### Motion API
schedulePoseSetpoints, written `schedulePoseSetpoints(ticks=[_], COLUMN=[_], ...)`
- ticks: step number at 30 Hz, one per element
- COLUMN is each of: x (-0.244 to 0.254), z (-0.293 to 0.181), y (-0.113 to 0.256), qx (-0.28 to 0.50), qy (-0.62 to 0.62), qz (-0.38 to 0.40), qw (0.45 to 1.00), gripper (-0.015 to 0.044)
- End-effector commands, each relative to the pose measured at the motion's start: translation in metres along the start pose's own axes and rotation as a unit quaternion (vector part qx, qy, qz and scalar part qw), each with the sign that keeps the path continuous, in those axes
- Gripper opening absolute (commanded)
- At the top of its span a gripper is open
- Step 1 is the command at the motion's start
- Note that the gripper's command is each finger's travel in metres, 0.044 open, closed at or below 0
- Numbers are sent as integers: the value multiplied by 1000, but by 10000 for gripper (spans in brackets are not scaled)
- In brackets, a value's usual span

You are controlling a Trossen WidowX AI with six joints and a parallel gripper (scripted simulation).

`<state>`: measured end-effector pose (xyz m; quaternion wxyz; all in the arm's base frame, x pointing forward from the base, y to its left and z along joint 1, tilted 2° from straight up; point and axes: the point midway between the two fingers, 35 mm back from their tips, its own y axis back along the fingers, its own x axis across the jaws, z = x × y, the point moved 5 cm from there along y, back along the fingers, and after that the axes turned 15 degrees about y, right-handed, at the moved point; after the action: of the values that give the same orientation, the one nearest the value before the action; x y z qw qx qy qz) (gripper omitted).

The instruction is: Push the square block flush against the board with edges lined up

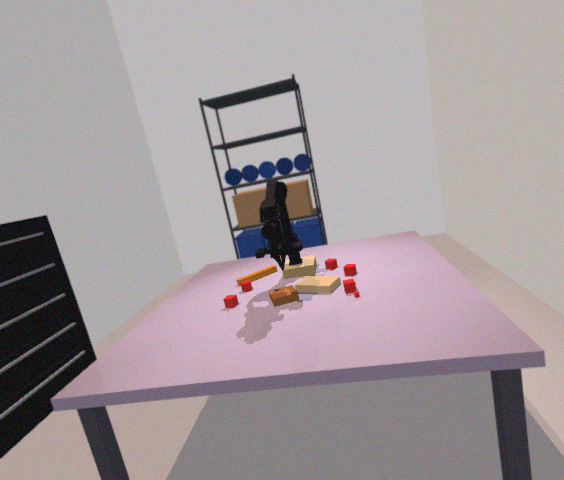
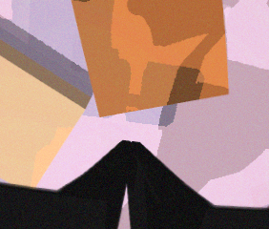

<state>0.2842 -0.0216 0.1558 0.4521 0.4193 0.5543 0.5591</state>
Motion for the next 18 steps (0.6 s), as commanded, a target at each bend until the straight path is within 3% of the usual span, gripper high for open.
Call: schedulePoseSetpoints(ticks=[1, 11, 18], x=[19, 73, 76], z=[25, 68, 70], y=[-13, -44, -46], qx=[-2, -3, -3], qy=[-70, -223, -232], qz=[-1, 2, 2], qw=[998, 975, 973], gripper=[0, 0, 0])
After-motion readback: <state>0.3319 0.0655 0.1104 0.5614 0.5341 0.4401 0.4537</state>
